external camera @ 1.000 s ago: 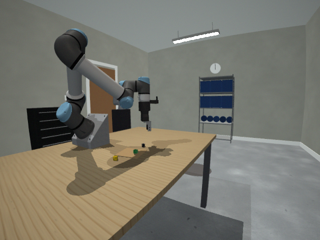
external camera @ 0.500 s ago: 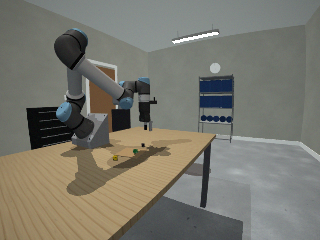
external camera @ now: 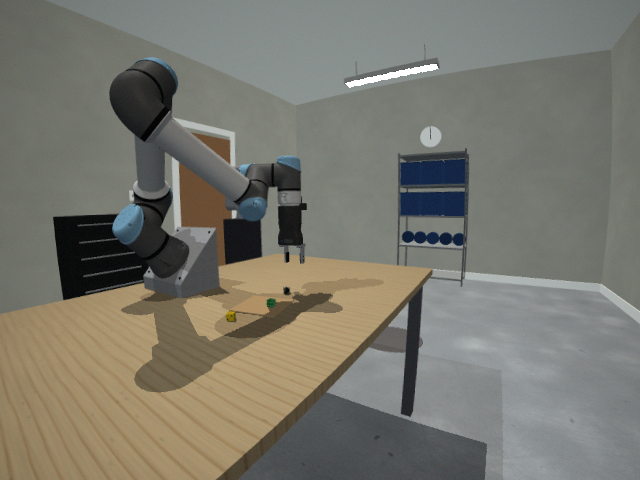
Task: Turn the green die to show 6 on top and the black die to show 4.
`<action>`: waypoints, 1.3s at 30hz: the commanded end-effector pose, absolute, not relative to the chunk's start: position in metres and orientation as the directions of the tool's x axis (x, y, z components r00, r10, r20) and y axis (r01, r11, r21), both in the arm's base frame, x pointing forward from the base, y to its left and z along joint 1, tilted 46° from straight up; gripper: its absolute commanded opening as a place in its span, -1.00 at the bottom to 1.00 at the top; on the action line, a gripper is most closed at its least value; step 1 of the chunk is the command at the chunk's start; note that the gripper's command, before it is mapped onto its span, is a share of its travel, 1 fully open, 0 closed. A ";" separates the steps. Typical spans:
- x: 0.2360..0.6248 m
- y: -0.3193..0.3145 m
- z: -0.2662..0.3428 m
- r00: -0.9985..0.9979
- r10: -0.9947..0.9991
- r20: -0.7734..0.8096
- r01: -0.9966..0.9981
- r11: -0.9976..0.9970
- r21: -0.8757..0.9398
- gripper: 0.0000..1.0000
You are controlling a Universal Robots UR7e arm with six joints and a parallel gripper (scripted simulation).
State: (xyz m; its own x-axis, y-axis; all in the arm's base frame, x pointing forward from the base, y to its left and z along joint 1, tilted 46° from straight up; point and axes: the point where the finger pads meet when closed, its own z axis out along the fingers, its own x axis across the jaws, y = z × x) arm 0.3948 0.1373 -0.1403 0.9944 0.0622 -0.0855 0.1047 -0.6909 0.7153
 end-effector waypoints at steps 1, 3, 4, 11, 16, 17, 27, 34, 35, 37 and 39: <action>0.393 0.136 -0.140 0.977 0.137 -0.161 0.211 -0.680 0.702 1.00; 0.392 0.136 -0.140 0.968 0.166 -0.191 0.252 -0.674 0.694 1.00; 0.392 0.135 -0.140 0.956 0.194 -0.220 0.293 -0.666 0.686 1.00; 0.388 0.131 -0.139 0.856 0.350 -0.380 0.516 -0.599 0.612 1.00; 0.385 0.128 -0.138 0.765 0.439 -0.471 0.644 -0.537 0.545 1.00; 0.385 0.127 -0.137 0.740 0.459 -0.491 0.673 -0.520 0.526 1.00; 0.382 0.120 -0.134 0.516 0.589 -0.622 0.856 -0.367 0.363 1.00; 0.381 0.115 -0.131 0.309 0.657 -0.688 0.951 -0.224 0.214 1.00; 0.381 0.115 -0.131 0.309 0.657 -0.688 0.951 -0.224 0.214 1.00; 0.381 0.114 -0.131 0.280 0.663 -0.694 0.960 -0.204 0.193 1.00; 0.381 0.112 -0.130 0.224 0.674 -0.704 0.975 -0.165 0.152 1.00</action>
State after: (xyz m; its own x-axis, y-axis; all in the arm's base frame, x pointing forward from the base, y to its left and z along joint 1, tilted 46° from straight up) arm 0.3807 0.1143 -0.1317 0.3114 0.6554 -0.6881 0.9502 -0.2263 0.2145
